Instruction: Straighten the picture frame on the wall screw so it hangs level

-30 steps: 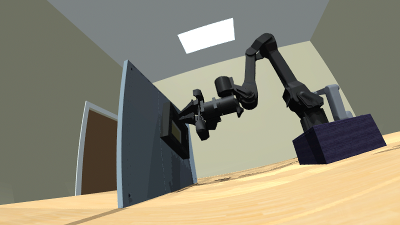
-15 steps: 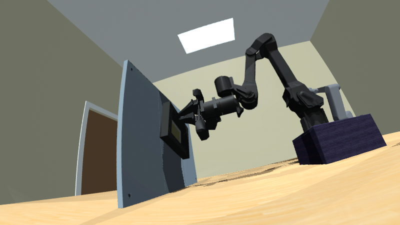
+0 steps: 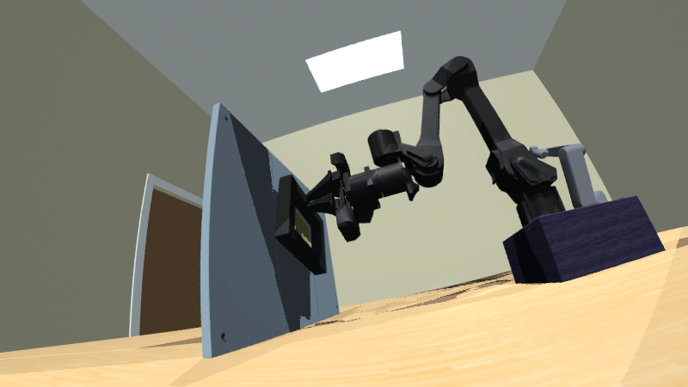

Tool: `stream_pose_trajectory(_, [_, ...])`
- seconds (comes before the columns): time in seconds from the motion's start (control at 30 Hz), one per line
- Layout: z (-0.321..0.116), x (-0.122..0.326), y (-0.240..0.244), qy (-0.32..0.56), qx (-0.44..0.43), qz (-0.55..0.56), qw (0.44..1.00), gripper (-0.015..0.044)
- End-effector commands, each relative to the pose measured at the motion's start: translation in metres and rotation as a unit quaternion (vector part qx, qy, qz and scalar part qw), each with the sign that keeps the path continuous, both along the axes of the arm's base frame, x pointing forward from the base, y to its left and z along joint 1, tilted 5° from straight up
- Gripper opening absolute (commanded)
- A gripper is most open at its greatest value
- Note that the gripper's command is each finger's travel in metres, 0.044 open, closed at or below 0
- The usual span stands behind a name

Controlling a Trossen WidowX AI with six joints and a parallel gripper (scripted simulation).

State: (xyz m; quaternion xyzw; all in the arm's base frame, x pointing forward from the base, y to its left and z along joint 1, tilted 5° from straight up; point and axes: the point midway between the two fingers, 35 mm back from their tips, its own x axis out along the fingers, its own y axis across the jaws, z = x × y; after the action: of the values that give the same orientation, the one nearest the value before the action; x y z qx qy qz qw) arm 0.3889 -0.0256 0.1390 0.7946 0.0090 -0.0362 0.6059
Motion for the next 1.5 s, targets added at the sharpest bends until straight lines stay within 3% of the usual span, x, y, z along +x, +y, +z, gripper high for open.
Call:
stream_pose_trajectory(0.0, [0.01, 0.0, 0.0, -0.014, 0.001, -0.001, 1.0, 0.0])
stream_pose_trajectory(1.47, [-0.004, 0.0, 0.004, -0.014, 0.001, -0.001, 1.0, 0.0])
